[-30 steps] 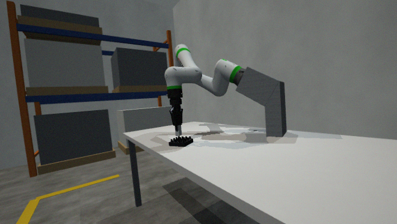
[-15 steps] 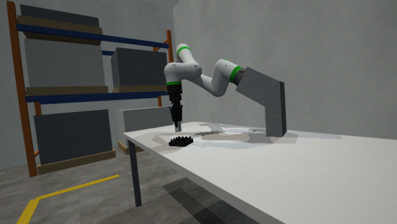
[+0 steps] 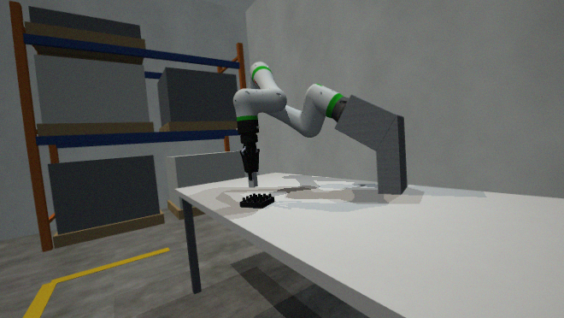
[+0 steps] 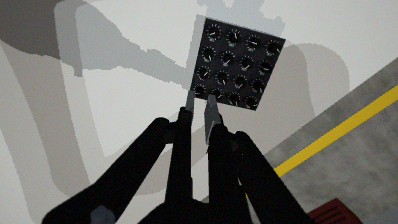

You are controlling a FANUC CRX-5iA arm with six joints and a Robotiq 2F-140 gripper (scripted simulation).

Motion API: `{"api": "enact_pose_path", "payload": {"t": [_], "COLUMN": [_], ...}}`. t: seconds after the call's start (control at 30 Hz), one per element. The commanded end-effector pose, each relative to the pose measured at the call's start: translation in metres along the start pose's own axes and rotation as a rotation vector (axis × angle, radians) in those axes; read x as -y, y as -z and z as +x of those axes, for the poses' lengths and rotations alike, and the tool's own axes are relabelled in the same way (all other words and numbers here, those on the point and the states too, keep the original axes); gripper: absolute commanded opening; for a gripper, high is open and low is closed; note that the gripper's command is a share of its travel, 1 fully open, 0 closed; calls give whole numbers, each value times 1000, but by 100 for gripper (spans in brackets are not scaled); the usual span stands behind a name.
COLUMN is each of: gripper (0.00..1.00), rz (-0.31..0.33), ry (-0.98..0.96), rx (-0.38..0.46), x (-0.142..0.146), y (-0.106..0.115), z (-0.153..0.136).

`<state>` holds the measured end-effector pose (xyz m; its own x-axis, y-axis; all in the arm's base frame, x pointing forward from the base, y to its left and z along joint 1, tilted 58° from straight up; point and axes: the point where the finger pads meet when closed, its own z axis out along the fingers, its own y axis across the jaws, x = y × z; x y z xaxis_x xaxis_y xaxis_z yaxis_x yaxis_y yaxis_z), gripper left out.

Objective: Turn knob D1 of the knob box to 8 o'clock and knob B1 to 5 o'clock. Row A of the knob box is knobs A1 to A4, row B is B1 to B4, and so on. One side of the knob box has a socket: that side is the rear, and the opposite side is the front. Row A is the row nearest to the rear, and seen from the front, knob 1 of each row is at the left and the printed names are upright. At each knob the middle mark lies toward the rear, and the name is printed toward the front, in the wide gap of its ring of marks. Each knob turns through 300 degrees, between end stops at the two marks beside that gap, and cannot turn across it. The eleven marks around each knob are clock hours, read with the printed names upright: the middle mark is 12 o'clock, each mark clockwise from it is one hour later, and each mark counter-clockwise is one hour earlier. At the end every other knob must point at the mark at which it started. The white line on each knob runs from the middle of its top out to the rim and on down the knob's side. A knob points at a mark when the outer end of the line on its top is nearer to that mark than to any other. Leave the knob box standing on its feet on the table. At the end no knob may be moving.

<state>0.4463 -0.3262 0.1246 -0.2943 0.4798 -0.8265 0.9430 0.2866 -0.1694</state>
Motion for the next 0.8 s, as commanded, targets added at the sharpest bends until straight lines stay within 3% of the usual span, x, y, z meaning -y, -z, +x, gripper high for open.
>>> {"api": "enact_pose_path", "payload": {"t": [0.0, 0.77], "gripper": [12, 12], "rz": [0, -1], "ry": [-111, -790], "rx": [1, 1], "x": [0, 0], "y": [1, 9], "z": [0, -1]}}
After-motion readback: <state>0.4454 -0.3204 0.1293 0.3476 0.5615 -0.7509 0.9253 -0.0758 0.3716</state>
